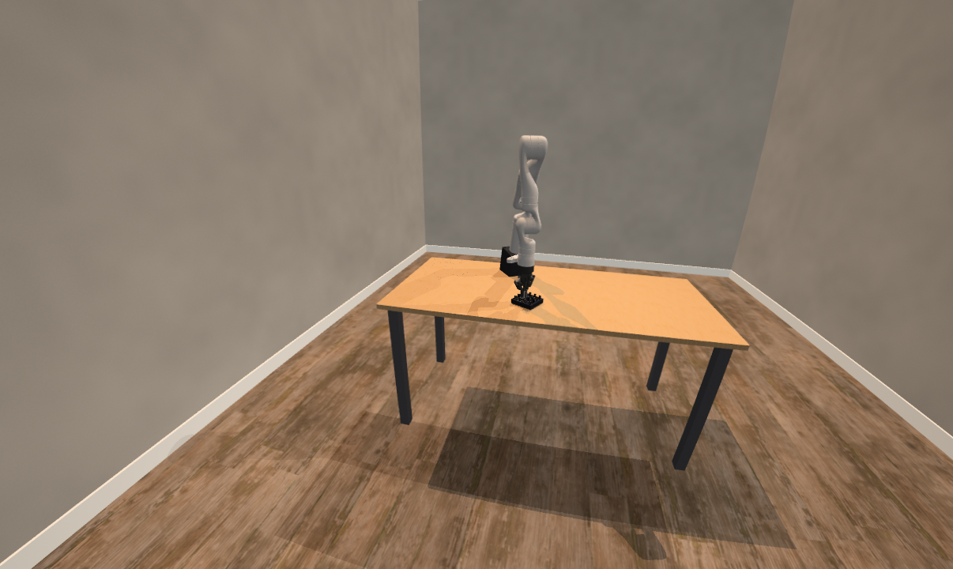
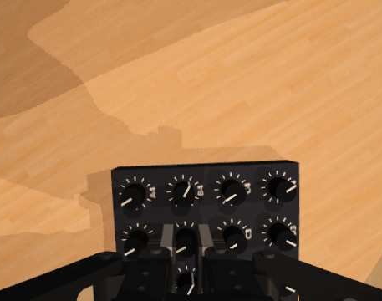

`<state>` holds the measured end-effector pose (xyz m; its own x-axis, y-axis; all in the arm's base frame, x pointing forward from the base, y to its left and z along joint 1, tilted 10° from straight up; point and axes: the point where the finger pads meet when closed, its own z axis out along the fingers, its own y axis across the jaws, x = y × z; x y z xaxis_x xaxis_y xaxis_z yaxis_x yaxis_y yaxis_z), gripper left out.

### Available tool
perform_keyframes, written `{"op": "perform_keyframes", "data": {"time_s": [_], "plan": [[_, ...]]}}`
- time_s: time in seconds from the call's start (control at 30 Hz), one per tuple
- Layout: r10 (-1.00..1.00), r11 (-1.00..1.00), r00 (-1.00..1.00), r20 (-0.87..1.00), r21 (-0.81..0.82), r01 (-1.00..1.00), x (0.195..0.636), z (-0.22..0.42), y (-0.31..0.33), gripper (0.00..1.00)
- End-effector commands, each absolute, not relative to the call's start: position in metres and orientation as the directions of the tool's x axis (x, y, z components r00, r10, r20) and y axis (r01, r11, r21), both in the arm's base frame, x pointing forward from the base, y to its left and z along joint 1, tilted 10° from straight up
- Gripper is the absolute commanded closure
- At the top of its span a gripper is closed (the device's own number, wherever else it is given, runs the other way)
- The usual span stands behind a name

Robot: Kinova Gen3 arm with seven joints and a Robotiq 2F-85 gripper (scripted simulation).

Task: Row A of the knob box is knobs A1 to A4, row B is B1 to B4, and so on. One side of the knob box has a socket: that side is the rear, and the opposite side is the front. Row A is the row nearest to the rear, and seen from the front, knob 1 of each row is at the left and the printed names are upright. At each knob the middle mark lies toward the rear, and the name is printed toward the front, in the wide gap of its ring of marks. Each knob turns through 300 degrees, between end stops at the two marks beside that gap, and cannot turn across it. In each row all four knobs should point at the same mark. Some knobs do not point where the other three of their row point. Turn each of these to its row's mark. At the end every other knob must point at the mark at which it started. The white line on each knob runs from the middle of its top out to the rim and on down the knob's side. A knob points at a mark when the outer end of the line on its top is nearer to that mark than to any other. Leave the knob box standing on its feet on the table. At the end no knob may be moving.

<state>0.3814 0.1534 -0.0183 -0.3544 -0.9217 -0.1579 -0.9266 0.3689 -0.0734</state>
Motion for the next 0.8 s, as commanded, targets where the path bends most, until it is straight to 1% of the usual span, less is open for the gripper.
{"op": "perform_keyframes", "data": {"time_s": [0.0,0.03,0.77], "plan": [[-0.922,0.369,-0.354,-0.159,-0.074,-0.926,0.3818,-0.0179,0.1534,0.92],[-0.922,0.369,-0.354,-0.159,-0.074,-0.926,0.3818,-0.0179,0.1534,0.81],[-0.922,0.369,-0.354,-0.159,-0.074,-0.926,0.3817,-0.0172,0.1534,0.81]]}}
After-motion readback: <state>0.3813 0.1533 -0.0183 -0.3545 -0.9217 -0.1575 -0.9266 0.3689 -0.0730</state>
